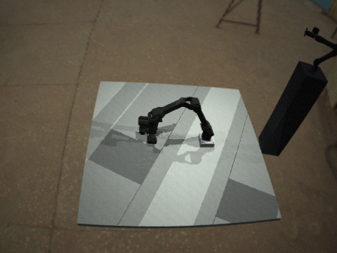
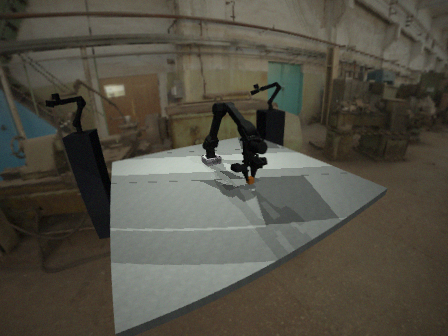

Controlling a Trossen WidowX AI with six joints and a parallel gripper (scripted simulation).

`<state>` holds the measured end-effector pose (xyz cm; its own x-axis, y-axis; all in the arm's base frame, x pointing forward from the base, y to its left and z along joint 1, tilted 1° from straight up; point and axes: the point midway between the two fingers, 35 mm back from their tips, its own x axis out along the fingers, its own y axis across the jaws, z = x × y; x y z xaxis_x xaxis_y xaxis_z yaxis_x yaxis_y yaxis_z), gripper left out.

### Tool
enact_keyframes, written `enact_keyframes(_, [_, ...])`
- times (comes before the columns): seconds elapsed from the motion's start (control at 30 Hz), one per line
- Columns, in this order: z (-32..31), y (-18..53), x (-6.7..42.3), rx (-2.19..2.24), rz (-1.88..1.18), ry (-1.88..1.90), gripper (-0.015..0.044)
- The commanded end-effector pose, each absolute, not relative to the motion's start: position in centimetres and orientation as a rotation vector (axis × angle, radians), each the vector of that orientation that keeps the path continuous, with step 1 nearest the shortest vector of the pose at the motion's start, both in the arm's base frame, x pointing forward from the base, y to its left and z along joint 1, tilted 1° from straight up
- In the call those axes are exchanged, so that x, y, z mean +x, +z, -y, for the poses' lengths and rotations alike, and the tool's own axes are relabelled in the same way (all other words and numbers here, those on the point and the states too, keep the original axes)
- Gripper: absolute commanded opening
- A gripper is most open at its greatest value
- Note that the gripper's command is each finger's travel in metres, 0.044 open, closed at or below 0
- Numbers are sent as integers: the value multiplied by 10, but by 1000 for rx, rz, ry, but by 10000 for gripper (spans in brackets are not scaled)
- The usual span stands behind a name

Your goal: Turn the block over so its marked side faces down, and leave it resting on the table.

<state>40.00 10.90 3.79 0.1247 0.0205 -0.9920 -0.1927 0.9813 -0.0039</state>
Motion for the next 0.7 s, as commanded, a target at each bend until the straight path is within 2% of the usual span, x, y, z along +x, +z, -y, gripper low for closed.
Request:
enact_keyframes(0.0, [-109, 36, 399, -142, -1385, 157, 0])
enact_keyframes(0.67, [-108, 32, 396, -114, -1107, 170, 0])
